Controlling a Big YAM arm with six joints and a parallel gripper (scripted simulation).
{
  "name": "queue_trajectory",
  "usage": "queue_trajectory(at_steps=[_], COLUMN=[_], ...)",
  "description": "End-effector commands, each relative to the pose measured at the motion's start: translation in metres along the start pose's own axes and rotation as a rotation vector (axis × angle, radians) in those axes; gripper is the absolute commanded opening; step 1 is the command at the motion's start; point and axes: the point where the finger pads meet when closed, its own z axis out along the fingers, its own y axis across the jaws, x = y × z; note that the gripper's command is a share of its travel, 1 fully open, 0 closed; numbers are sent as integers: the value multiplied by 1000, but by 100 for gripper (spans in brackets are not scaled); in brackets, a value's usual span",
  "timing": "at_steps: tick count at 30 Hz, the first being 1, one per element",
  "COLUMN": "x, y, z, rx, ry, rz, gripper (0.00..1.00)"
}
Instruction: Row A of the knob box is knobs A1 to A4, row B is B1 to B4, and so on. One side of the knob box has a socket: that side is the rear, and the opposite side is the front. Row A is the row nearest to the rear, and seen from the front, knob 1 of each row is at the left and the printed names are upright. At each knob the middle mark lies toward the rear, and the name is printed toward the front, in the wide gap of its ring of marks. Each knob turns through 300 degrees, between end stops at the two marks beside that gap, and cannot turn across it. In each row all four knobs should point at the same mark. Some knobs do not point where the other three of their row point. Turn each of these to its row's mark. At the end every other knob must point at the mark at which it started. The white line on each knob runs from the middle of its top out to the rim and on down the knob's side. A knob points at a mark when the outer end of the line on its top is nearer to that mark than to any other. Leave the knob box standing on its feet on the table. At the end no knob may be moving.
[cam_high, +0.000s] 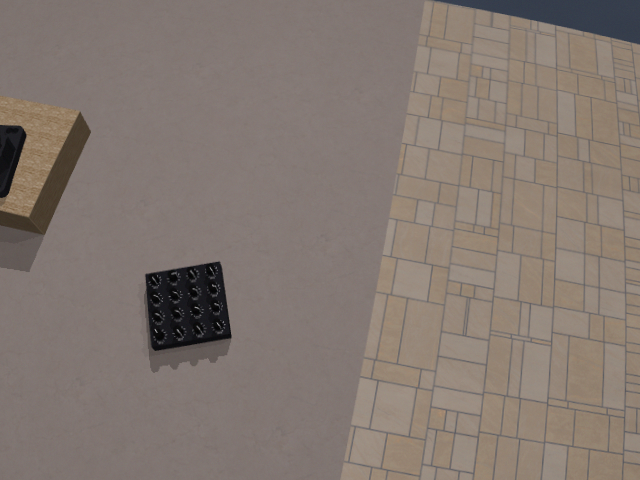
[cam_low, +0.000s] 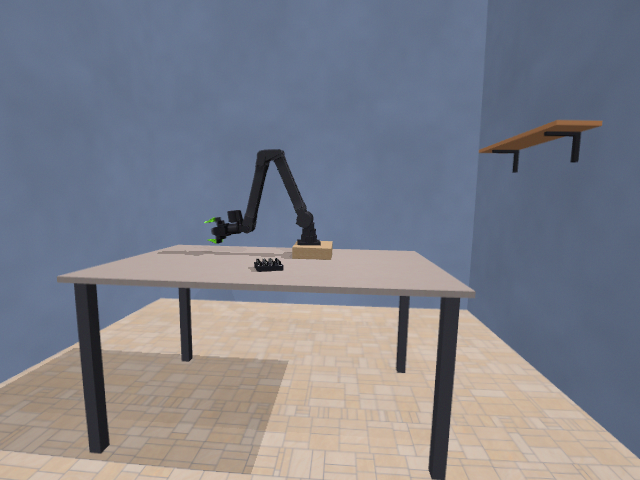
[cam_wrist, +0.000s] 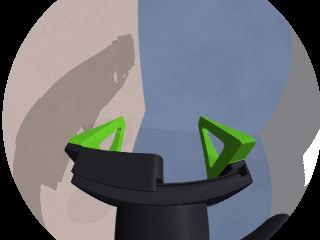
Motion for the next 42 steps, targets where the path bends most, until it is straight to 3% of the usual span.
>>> queue_trajectory(at_steps=[1, 17, 18, 21, 25, 32, 34, 36, 42], x=[0, 0, -2, -9, -19, -57, -57, -72, -98], y=[-4, -4, -38, -19, -16, 0, 0, 5, 15], z=[1, 1, 11, -2, -17, -78, -78, -100, -142], rx=[9, 9, 86, 25, -22, -205, -205, -272, -398], ry=[0, 0, -4, -14, -26, -79, -79, -98, -135], rz=[1, 1, 20, 7, -16, -57, -57, -74, -114], gripper=[100, 100, 100, 100, 100, 100, 100, 100, 100])
